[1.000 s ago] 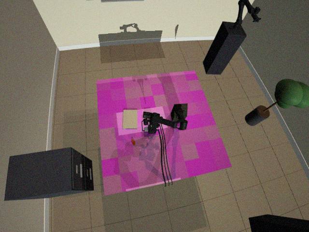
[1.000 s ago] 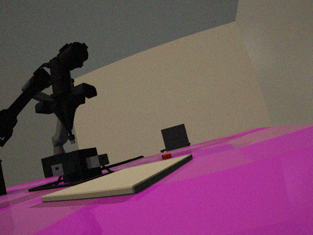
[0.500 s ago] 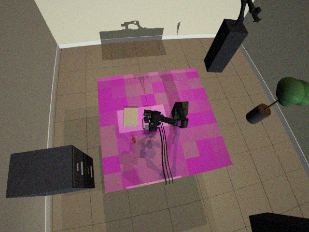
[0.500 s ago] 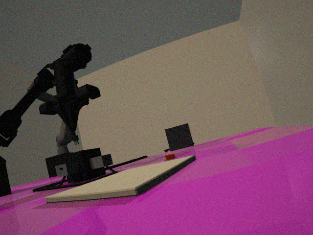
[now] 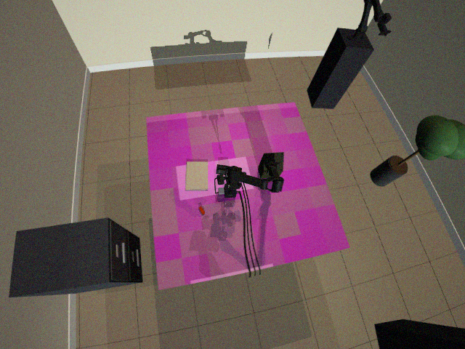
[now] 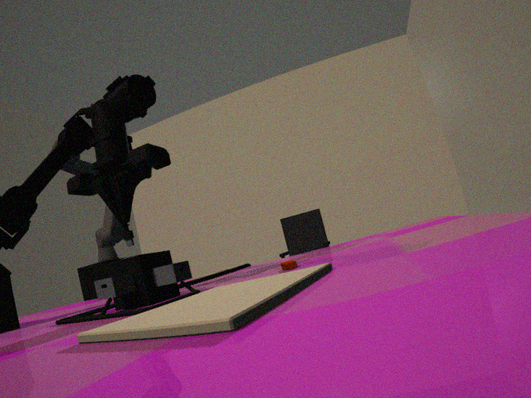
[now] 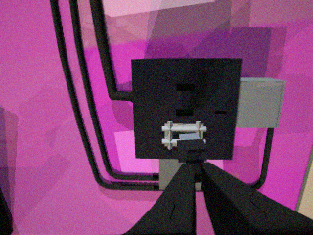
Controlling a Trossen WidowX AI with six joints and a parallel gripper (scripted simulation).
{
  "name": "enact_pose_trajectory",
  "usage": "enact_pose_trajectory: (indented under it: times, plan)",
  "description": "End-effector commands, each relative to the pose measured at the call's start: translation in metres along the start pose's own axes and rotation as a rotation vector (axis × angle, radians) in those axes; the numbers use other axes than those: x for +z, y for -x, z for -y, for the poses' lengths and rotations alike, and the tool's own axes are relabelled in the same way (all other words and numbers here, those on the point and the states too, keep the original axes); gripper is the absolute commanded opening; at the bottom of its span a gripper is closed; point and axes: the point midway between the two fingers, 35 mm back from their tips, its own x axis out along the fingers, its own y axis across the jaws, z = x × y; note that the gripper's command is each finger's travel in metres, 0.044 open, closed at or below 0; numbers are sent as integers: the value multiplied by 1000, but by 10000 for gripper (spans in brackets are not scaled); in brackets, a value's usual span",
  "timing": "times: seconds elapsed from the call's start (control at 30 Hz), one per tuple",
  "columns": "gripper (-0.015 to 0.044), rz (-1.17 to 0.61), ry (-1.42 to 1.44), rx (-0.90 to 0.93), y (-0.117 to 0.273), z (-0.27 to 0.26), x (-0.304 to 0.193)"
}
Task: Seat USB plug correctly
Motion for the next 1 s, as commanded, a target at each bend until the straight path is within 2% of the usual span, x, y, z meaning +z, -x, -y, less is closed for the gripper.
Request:
enact_pose_trajectory:
  times: [0.0, 0.97]
  plan:
    - [0, -4, -7, 0, -1, 0, -1]
    - [0, -8, -30, 0, -4, -1, -2]
